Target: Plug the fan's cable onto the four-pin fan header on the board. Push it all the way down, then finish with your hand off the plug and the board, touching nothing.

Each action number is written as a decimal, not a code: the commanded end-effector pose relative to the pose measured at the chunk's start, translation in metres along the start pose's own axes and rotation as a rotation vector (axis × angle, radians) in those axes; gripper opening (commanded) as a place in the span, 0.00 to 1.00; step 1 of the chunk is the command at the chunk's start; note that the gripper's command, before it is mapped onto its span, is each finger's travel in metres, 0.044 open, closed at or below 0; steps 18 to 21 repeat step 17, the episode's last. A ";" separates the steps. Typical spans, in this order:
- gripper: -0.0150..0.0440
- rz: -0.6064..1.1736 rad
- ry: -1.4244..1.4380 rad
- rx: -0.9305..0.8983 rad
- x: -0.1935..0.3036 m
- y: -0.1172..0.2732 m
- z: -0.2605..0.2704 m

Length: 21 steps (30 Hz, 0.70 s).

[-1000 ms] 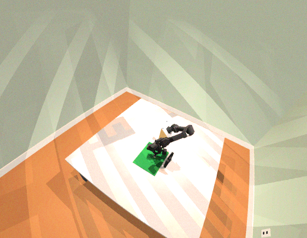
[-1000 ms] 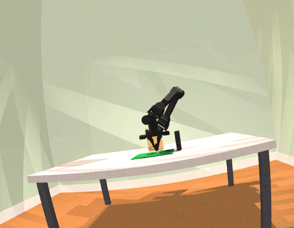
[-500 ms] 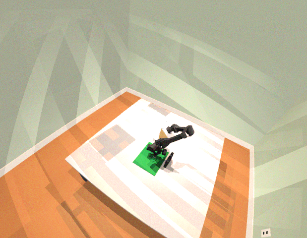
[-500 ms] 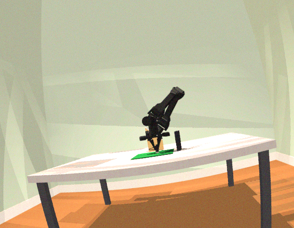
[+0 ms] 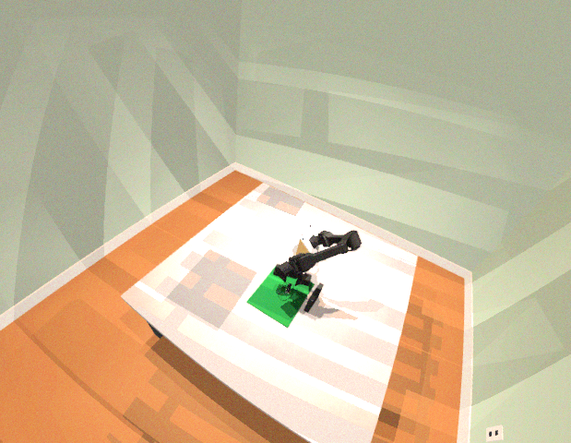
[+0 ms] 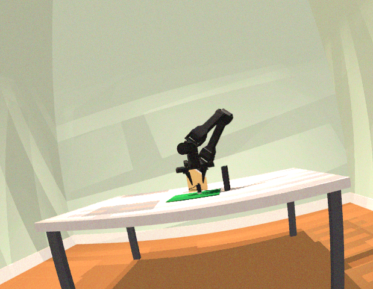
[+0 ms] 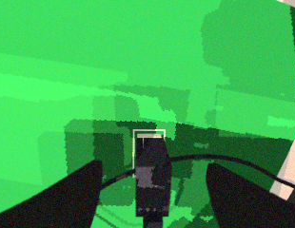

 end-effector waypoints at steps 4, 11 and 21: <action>0.69 0.017 0.014 -0.011 0.003 0.027 -0.001; 0.69 0.014 0.008 -0.021 -0.078 0.029 0.027; 0.69 0.012 0.009 -0.014 -0.114 0.025 0.030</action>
Point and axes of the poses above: the point midway between the two fingers, 35 mm back from their tips, its own y axis back along the fingers, its own z axis across the jaws, x = y × z, the point moved 7 cm from there along y, back along the fingers, and after that the axes turned 5 degrees about -y, right-handed, at the moved point
